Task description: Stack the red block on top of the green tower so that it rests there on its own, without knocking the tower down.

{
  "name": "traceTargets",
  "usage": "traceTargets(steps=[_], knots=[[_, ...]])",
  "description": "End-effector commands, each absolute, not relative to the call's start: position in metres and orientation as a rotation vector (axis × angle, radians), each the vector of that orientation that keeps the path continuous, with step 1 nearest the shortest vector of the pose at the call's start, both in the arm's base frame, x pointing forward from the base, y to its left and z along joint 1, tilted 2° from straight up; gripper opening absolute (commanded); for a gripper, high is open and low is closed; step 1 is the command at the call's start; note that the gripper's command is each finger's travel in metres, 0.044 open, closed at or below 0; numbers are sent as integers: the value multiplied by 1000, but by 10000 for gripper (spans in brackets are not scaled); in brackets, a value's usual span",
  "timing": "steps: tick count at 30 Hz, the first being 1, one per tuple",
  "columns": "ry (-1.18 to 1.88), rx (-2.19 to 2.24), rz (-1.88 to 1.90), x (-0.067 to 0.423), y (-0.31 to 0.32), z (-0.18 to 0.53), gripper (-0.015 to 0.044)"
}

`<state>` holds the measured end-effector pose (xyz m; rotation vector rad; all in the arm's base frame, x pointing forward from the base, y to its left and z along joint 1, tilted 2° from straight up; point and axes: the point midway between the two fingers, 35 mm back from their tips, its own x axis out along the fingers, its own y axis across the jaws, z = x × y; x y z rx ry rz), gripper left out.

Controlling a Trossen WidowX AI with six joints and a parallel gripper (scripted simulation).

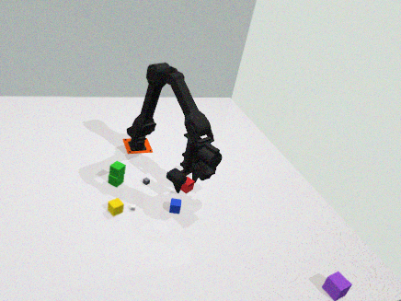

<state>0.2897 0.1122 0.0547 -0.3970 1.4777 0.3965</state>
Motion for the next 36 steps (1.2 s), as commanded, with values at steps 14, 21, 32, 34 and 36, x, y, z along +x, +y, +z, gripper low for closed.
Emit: traceTargets(steps=[14,21,32,34,36], knots=[[1480,-391,398,289,113,54,335],[1480,-391,398,289,113,54,171],[1480,-391,398,289,112,67,0],[1480,-391,398,288,112,78,0],[1480,-391,398,288,112,88,0]])
